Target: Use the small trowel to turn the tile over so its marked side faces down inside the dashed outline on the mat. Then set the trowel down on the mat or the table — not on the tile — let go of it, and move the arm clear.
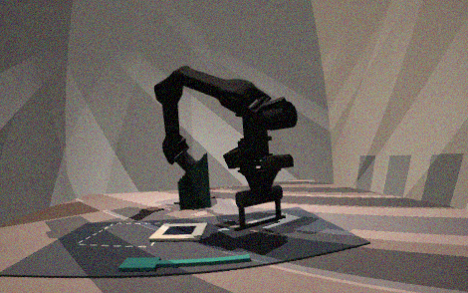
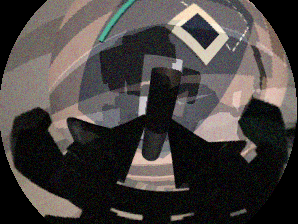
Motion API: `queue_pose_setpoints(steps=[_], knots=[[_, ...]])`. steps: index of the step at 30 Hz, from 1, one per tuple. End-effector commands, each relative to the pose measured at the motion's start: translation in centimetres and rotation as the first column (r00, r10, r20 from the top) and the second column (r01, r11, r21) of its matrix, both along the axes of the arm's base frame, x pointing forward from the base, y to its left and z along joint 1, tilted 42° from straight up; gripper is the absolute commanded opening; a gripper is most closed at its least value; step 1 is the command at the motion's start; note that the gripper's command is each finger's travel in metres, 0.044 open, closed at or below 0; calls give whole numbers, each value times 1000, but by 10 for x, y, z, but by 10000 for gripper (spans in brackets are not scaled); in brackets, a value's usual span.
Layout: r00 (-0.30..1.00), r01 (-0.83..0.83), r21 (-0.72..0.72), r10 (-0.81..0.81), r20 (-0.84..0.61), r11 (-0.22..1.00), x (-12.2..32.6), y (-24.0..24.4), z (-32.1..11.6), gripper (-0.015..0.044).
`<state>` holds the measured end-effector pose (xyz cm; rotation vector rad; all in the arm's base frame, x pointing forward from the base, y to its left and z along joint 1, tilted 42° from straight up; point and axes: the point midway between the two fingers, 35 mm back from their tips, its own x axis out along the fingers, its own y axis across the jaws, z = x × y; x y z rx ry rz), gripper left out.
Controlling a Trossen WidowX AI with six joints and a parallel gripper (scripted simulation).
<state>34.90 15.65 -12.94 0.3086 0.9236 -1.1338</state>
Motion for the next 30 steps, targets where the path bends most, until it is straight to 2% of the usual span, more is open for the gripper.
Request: queue_pose_setpoints(steps=[1, 2, 7, 8, 26, 30], knots=[[1000, 25, 3, -25, 19, 1000, 0, -1, -1, 130], [1000, 25, 3, -25, 19, 1000, 0, -1, -1, 130], [1000, 25, 3, -25, 19, 1000, 0, -1, -1, 261], [1000, 25, 3, -25, 19, 1000, 0, -1, -1, 270], [1000, 25, 3, -25, 19, 1000, 0, -1, -1, 270], [1000, 25, 3, -25, 18, 1000, -6, 21, 26, 270]])
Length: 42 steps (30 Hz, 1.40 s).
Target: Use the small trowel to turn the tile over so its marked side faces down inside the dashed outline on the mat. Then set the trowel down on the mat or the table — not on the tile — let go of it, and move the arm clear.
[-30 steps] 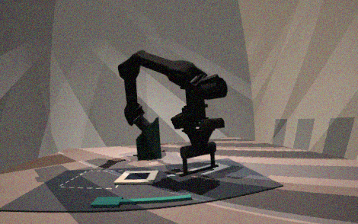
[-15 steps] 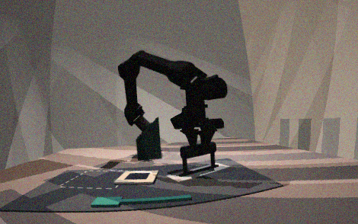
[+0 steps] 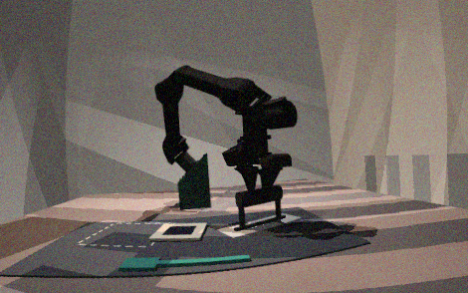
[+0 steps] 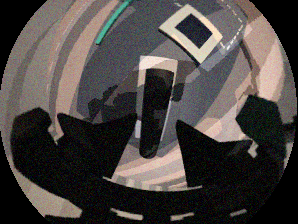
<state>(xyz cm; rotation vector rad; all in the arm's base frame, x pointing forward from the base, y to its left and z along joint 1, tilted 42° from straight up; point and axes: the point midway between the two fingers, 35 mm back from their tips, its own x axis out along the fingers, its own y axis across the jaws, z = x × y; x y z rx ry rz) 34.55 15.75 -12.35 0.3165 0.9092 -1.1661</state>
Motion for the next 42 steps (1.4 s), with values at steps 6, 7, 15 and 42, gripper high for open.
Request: queue_pose_setpoints(steps=[6, 7, 15, 42], knots=[[1000, -5, 15, 5, 13, 1000, -4, 26, 28, 270], [1000, -5, 15, 5, 13, 1000, -4, 26, 28, 270], [998, -50, 5, 50, -47, 999, -14, 32, 29, 300], [859, -461, 266, 350, 375, 846, -15, -2, -14, 300]])
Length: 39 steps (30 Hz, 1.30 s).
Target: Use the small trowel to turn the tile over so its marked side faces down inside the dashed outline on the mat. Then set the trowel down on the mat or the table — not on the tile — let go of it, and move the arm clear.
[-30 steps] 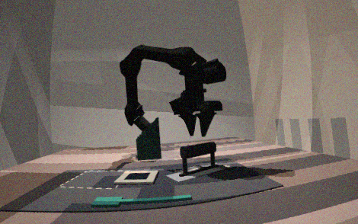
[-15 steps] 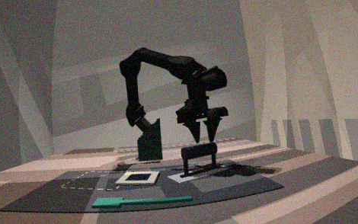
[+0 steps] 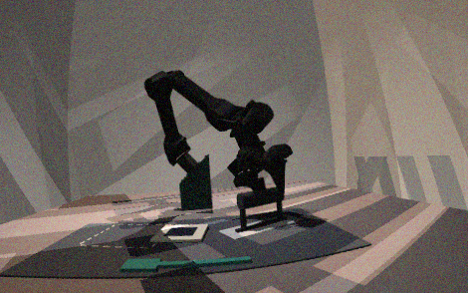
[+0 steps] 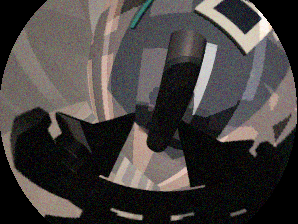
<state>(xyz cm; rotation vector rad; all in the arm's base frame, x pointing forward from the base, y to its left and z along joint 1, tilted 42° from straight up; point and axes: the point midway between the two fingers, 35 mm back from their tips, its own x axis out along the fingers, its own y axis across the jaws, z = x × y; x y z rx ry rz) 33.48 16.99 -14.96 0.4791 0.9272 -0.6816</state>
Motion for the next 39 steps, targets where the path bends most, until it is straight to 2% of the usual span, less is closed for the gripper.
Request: queue_pose_setpoints(steps=[1, 9, 39], knots=[[982, -107, 82, 92, 164, 991, -6, -17, 15, 300], [921, -203, 114, 150, 360, 973, -20, -40, 49, 300], [919, -206, 118, 151, 365, 971, 3, -42, 30, 300]])
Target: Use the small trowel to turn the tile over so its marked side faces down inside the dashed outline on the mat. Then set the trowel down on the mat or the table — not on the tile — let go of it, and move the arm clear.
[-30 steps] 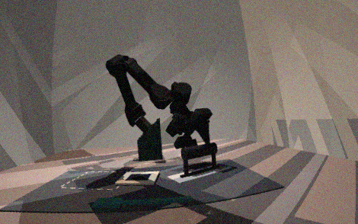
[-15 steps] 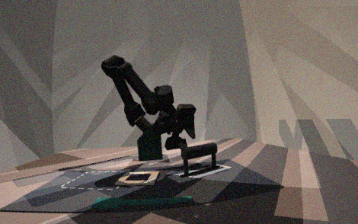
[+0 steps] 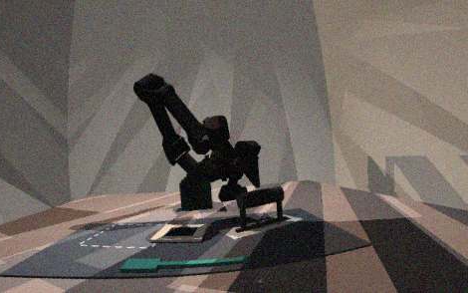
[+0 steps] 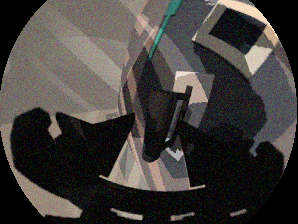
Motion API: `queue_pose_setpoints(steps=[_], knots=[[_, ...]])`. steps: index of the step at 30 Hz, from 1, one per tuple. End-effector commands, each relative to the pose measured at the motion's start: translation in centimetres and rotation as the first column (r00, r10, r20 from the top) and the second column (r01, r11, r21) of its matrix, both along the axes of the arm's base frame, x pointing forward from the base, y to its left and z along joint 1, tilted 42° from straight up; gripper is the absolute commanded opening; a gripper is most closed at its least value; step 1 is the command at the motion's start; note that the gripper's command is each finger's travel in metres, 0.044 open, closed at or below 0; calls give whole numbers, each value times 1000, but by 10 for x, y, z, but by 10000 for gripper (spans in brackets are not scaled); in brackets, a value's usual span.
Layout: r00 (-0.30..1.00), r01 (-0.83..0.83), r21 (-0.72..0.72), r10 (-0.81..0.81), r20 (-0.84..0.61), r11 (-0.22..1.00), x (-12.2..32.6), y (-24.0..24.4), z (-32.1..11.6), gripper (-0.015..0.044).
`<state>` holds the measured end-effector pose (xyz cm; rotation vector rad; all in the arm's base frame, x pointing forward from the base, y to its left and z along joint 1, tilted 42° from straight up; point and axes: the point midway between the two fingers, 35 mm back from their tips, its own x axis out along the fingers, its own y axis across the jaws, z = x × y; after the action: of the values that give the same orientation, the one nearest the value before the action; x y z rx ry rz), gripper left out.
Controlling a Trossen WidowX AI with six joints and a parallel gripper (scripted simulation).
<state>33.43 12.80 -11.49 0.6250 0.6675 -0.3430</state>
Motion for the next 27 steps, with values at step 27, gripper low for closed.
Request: queue_pose_setpoints(steps=[27], knots=[[1000, -6, 3, 6, -1, 1000, 25, -5, -27, 142]])
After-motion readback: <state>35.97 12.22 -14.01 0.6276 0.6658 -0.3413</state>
